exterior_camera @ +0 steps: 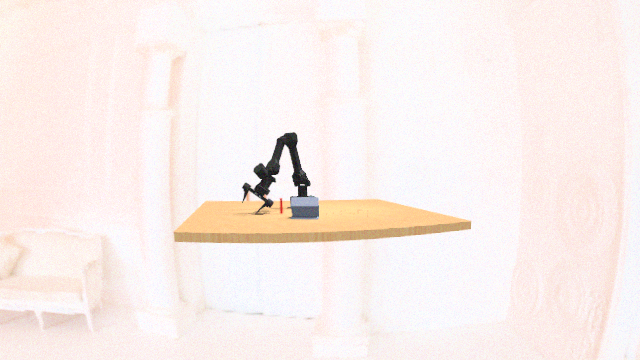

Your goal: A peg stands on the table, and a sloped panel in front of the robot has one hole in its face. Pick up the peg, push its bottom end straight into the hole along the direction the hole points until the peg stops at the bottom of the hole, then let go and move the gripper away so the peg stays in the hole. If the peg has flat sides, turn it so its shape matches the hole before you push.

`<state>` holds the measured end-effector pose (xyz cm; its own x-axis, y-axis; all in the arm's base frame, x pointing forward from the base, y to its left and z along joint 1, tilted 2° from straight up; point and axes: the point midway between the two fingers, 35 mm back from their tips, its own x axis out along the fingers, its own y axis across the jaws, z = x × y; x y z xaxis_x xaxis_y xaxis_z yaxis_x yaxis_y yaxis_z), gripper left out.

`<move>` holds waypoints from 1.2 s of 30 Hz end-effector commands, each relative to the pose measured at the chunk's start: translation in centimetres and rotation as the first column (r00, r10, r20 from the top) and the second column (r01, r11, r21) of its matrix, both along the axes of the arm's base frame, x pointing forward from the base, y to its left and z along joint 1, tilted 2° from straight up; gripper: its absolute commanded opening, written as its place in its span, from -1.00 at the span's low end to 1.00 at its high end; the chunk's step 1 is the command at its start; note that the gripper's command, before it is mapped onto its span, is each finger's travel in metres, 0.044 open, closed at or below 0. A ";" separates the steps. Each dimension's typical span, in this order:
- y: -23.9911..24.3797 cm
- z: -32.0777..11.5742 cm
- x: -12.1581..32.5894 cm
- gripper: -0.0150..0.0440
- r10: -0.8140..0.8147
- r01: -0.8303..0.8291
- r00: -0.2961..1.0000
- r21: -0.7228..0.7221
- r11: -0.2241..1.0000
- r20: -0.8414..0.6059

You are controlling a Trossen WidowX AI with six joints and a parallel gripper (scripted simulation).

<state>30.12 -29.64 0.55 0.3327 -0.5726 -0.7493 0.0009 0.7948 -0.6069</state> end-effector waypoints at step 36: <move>3.9 0.8 1.1 1.00 -0.675 0.520 0.716 0.507 0.687 0.180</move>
